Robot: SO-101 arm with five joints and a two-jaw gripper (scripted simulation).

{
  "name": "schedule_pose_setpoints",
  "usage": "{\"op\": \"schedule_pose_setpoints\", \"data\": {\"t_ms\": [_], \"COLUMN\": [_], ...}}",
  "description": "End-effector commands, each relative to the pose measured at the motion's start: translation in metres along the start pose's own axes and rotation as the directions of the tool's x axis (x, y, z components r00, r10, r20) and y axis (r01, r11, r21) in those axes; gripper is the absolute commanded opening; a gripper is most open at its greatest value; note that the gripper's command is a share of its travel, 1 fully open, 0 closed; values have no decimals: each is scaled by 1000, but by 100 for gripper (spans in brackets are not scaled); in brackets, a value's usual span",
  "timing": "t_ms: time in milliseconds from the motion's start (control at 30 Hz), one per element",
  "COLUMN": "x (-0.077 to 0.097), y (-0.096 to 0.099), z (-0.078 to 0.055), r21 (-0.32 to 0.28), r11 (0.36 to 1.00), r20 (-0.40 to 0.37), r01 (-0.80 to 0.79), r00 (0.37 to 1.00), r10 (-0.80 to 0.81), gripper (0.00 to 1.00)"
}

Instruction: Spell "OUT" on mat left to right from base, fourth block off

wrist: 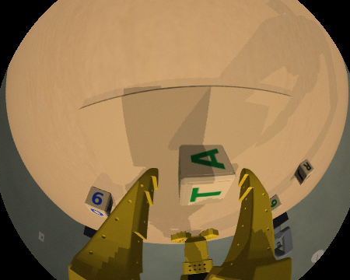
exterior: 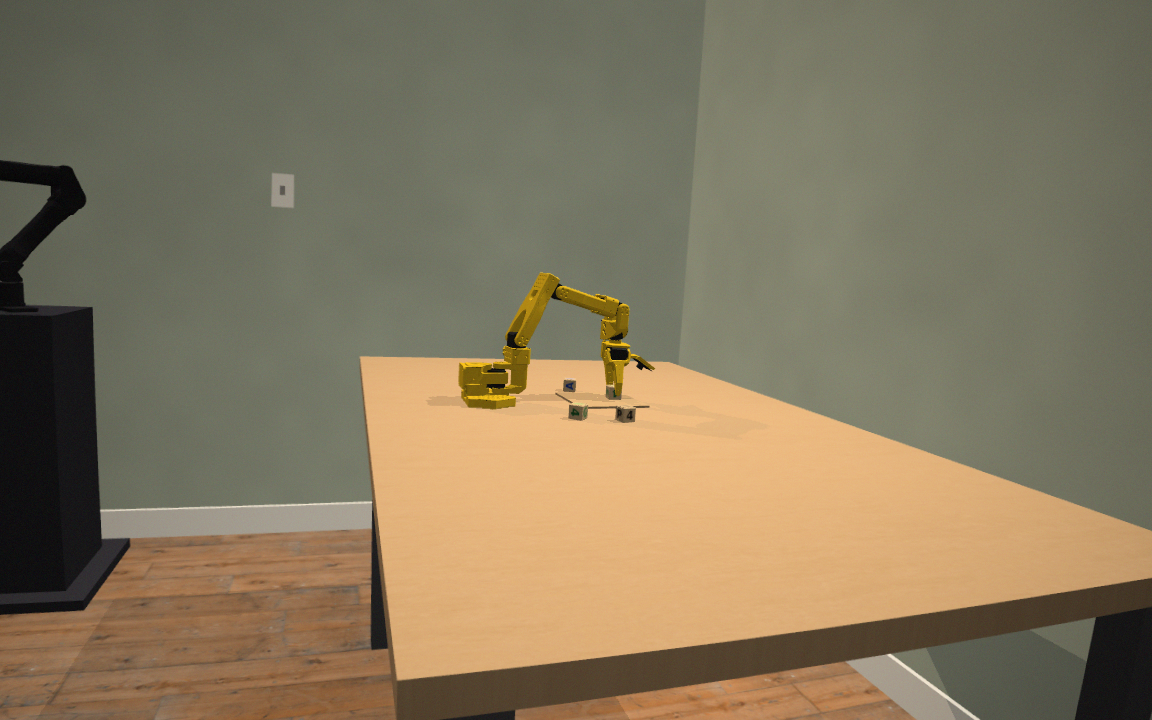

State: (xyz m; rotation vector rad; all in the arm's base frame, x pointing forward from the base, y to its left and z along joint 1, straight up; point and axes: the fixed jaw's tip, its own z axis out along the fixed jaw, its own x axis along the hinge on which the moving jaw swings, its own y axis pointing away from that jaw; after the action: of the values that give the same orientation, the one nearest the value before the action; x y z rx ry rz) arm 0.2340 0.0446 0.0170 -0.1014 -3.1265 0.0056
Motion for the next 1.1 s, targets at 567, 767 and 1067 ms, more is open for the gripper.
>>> {"op": "schedule_pose_setpoints", "data": {"t_ms": [567,767,1067], "x": [-10,-10,-10], "y": [-4,-6,-9], "z": [-16,-16,-16], "r21": [-19,-18,-17], "r11": [1000,1000,1000], "r20": [87,88,88], "r01": [0,0,0], "r00": [996,996,996], "r10": [1,1,1], "gripper": [23,19,15]}}
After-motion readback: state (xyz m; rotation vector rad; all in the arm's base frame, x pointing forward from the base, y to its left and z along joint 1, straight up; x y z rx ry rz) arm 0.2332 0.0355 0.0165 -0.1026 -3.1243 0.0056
